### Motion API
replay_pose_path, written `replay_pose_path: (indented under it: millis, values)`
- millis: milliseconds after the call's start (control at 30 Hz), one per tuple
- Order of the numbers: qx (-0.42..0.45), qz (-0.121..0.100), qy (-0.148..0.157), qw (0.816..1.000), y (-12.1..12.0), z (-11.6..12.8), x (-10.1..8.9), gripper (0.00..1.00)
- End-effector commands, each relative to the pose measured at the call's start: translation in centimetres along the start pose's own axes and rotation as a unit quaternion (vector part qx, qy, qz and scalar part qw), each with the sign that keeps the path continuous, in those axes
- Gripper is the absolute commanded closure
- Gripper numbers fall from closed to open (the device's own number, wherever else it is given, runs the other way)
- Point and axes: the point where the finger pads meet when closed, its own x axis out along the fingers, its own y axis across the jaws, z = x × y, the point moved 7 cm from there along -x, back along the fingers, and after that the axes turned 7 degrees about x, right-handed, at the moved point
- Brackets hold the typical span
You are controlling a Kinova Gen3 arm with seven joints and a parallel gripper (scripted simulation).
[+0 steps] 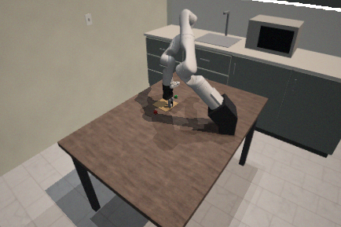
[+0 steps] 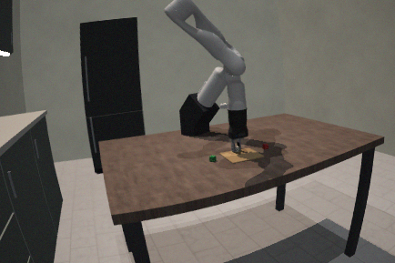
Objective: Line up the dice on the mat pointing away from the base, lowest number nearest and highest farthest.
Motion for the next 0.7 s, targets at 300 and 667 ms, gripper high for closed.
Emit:
replay_pose_path:
  millis: [300, 667]
  values:
    - [-0.001, -0.001, -0.001, 1.0, -0.02, 0.01, 0.05, 0.6]
    - [-0.001, -0.001, -0.001, 1.0, -0.02, 0.01, 0.05, 0.36]
